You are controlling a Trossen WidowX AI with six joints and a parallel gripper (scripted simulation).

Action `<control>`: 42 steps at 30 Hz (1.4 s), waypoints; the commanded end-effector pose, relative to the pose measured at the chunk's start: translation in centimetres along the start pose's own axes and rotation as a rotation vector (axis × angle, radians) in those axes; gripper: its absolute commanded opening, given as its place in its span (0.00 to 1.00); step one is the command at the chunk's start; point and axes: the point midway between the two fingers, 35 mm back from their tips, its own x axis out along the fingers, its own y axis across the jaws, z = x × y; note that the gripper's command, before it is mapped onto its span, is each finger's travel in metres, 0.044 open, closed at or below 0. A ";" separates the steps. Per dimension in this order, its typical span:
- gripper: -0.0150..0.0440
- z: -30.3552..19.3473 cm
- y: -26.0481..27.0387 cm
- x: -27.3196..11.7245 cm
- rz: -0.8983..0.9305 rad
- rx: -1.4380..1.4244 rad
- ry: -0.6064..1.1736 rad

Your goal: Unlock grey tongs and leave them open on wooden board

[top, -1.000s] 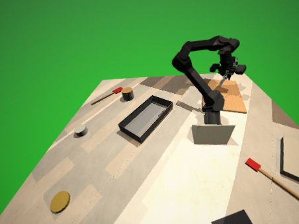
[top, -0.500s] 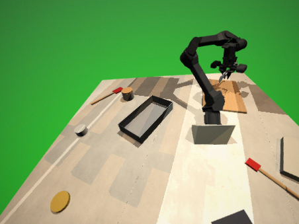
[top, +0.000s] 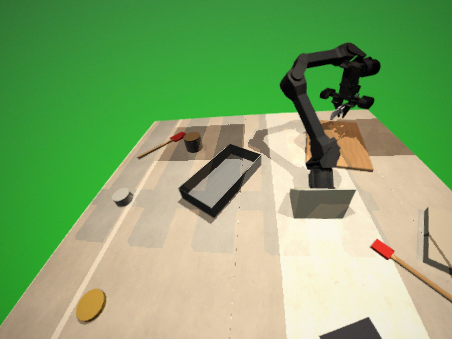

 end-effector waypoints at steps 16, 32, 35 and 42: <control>0.00 0.3 -0.2 2.0 -0.003 -0.011 0.006; 0.00 0.4 -0.2 4.6 -0.005 -0.012 0.010; 0.00 0.4 -0.2 5.1 -0.005 -0.011 0.010; 0.00 0.3 -0.1 6.2 -0.004 -0.010 0.009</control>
